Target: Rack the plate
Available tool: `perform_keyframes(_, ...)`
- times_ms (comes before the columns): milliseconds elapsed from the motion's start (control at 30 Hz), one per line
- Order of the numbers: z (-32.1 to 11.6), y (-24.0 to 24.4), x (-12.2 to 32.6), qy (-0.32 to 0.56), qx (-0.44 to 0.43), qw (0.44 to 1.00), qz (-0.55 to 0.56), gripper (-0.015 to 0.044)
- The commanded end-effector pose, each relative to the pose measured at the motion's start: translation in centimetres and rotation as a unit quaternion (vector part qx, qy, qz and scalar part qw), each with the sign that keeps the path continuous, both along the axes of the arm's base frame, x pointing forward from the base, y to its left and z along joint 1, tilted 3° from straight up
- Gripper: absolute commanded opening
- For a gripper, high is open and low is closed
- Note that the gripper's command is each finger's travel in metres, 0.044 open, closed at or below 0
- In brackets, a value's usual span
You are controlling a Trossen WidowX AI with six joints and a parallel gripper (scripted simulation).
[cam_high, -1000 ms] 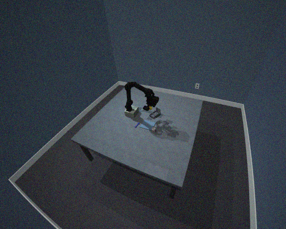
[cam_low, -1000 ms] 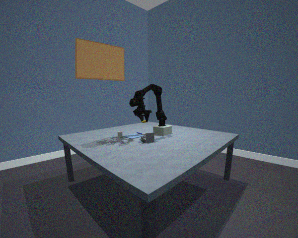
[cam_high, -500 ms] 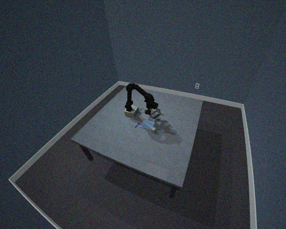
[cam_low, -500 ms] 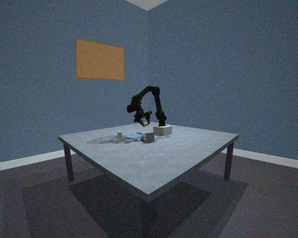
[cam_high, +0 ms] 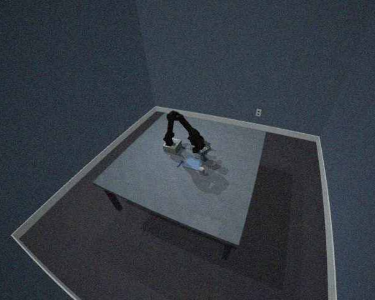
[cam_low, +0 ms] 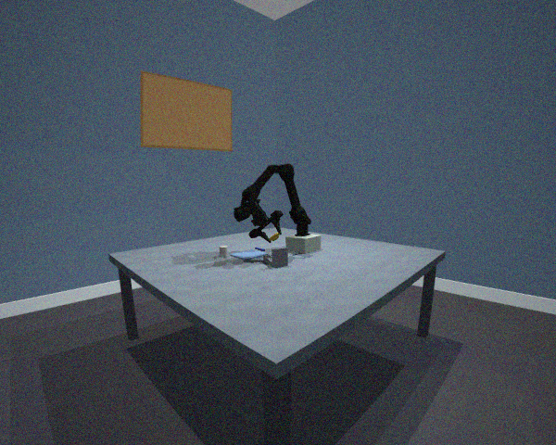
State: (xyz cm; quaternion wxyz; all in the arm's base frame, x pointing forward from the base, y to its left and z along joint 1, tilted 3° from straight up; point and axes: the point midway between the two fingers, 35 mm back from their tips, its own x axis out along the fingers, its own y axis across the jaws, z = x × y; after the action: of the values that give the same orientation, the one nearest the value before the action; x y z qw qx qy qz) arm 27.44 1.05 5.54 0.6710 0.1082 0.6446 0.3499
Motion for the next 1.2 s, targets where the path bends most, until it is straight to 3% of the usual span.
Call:
perform_keyframes(0, -0.4, 0.1, 0.0, -0.029, 0.032, 0.999, 0.020, 0.0000)
perform_keyframes(633, -2.0, -0.3, -0.1, -0.223, 0.168, 0.957, 0.084, 0.0000)
perform_keyframes(1167, -2.5, -1.3, 0.1, -0.422, 0.212, 0.877, 0.090, 0.0000)
